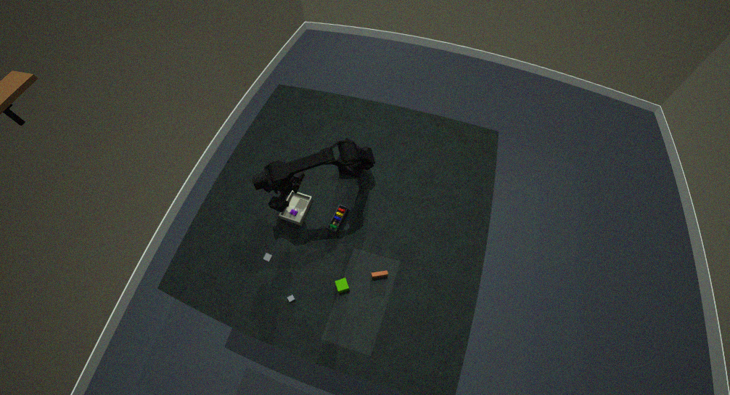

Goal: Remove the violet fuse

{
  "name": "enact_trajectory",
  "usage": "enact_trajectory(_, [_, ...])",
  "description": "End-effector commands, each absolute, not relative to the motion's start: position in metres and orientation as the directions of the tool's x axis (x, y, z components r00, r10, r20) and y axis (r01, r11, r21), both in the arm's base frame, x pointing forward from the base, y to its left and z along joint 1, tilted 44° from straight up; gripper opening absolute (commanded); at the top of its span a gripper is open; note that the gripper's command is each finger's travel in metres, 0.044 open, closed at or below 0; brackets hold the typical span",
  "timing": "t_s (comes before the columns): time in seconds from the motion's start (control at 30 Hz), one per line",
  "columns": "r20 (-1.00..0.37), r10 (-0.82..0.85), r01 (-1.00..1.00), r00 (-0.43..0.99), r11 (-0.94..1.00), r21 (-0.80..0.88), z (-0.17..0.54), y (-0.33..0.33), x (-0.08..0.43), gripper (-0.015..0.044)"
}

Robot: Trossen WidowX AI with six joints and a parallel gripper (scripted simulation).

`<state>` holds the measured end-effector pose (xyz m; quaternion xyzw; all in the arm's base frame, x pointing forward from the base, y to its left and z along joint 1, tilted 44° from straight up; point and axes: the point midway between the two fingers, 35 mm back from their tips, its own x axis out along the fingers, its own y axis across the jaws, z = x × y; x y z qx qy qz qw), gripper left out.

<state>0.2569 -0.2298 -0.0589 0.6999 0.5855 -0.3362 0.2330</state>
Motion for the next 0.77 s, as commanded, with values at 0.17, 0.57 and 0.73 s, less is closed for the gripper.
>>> enact_trajectory(0.17, [-0.741, 0.666, 0.977, 0.084, -0.203, -0.072, -0.0564, -0.2303, 0.2564, 0.0330])
enact_trajectory(0.57, [-0.741, 0.666, 0.977, 0.084, -0.203, -0.072, -0.0564, -0.2303, 0.2564, 0.0330])
enact_trajectory(0.73, [-0.741, 0.666, 0.977, 0.084, -0.203, -0.072, -0.0564, -0.2303, 0.2564, 0.0330])
